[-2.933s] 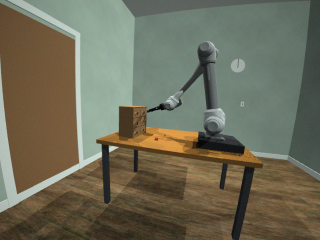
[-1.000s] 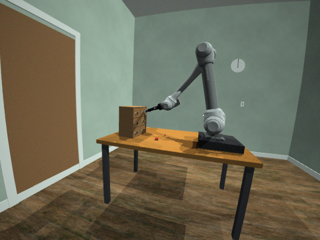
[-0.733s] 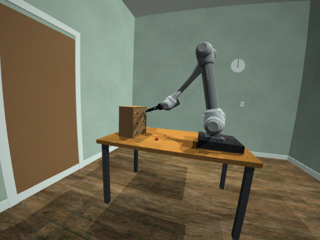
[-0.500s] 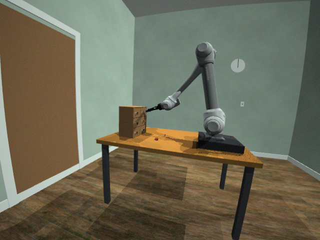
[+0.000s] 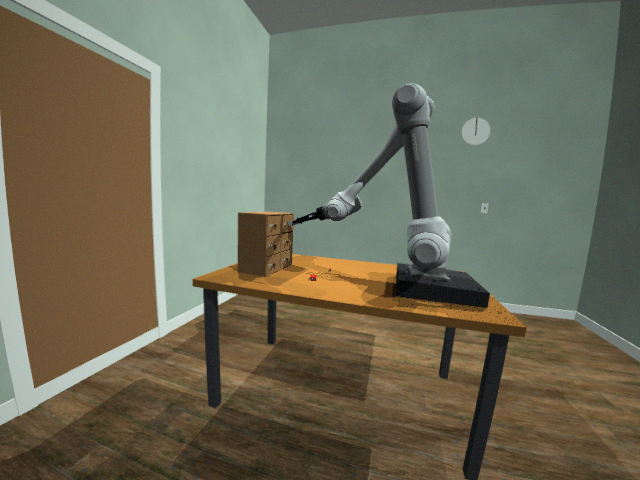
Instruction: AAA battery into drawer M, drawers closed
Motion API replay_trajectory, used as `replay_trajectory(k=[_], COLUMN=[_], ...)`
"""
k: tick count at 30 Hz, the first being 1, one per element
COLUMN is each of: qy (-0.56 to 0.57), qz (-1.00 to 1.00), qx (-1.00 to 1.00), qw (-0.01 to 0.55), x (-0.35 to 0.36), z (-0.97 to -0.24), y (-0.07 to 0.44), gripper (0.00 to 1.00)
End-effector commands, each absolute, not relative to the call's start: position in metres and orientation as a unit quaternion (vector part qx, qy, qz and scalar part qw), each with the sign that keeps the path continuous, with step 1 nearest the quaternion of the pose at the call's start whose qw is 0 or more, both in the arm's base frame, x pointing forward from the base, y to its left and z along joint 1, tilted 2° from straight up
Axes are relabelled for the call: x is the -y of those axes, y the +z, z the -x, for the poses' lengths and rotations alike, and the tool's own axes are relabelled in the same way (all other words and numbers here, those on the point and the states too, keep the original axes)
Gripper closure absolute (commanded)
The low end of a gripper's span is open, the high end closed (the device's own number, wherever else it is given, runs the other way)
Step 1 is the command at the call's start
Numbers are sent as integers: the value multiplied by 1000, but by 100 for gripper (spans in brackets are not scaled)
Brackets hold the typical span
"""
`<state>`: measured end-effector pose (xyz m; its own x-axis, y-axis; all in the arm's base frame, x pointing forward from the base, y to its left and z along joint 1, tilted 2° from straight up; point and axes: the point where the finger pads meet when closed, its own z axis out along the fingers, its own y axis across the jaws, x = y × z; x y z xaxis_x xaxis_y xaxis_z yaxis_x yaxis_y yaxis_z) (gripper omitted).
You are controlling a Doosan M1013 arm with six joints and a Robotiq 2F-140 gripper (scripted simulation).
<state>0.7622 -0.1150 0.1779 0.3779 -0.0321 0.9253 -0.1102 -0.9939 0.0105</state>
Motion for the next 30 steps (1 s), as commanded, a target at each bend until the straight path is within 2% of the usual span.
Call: replay_trajectory(k=[1,30], qy=[556,556], qz=[-829,-829], qx=[43,43], qw=[35,35], x=[115,111], z=[-761,-726], y=[178,179], gripper=[92,92])
